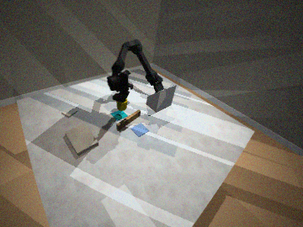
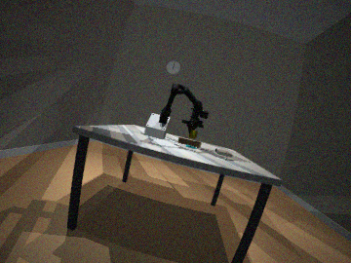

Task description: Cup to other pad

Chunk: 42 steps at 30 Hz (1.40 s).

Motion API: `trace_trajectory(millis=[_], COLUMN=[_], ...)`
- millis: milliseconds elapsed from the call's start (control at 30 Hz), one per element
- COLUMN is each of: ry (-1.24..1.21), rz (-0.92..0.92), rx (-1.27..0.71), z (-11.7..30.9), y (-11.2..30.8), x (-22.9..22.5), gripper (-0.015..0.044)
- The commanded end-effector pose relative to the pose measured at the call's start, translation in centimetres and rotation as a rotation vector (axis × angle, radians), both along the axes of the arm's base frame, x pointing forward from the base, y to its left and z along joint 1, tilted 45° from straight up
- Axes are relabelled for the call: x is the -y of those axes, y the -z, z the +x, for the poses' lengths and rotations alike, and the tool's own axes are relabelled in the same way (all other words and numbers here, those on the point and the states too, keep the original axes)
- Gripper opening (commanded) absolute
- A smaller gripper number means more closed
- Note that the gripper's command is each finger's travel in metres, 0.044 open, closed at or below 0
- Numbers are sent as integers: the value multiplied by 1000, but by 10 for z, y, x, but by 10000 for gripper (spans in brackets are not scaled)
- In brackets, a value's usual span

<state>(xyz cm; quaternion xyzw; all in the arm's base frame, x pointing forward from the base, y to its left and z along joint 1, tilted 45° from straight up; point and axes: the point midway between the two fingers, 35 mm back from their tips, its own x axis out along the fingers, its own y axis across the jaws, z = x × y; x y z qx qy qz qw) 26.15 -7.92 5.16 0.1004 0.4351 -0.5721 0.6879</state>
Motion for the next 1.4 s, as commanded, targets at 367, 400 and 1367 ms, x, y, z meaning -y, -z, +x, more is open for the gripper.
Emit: trace_trajectory(millis=[367,400,1367], ry=[-5,-5,-5], rz=[-3,-3,-4], rx=[20,20,20], z=[7,7,7], y=[-12,-11,17], x=[13,14,42], gripper=[0,0,0])
